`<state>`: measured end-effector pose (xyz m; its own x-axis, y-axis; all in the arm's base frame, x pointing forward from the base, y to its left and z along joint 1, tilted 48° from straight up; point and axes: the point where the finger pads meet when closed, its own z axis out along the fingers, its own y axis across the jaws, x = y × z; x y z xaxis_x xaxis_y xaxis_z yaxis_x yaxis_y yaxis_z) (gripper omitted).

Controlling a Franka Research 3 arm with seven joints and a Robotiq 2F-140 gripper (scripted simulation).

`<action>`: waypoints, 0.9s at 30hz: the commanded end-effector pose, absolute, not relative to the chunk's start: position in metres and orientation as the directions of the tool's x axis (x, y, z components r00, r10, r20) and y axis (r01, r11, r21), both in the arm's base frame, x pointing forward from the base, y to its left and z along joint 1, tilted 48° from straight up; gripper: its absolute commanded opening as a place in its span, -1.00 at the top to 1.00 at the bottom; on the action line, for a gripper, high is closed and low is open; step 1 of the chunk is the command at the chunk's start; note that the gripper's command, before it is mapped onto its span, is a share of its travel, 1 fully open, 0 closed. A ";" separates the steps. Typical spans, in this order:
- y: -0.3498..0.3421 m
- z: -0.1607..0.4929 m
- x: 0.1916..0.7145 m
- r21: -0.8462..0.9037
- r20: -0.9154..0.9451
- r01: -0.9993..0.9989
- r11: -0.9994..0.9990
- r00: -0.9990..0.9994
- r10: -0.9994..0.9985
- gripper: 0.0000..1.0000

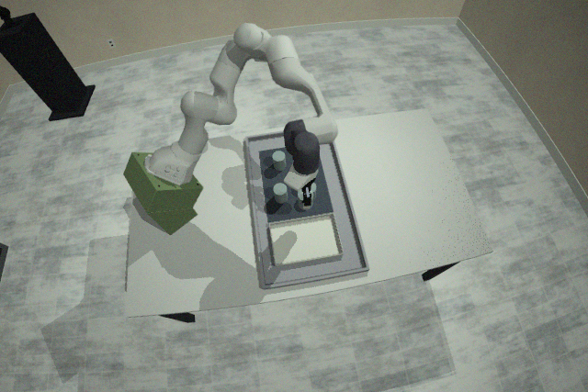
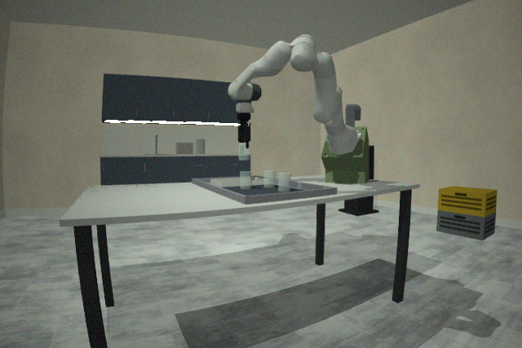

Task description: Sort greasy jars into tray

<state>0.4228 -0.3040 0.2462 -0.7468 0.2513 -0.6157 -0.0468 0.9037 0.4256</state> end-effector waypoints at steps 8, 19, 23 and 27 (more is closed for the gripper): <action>-0.336 0.231 0.419 0.400 -0.628 -0.061 0.915 -0.745 0.225 1.00; -0.362 0.216 0.418 0.400 -0.628 -0.061 0.915 -0.745 0.225 1.00; -0.374 0.209 0.417 0.400 -0.628 -0.061 0.915 -0.745 0.225 1.00; -0.385 0.203 0.416 0.400 -0.628 -0.061 0.915 -0.745 0.225 1.00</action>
<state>0.4194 -0.3738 0.2074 -0.7450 0.2420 -0.6216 -0.0542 0.9068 0.4180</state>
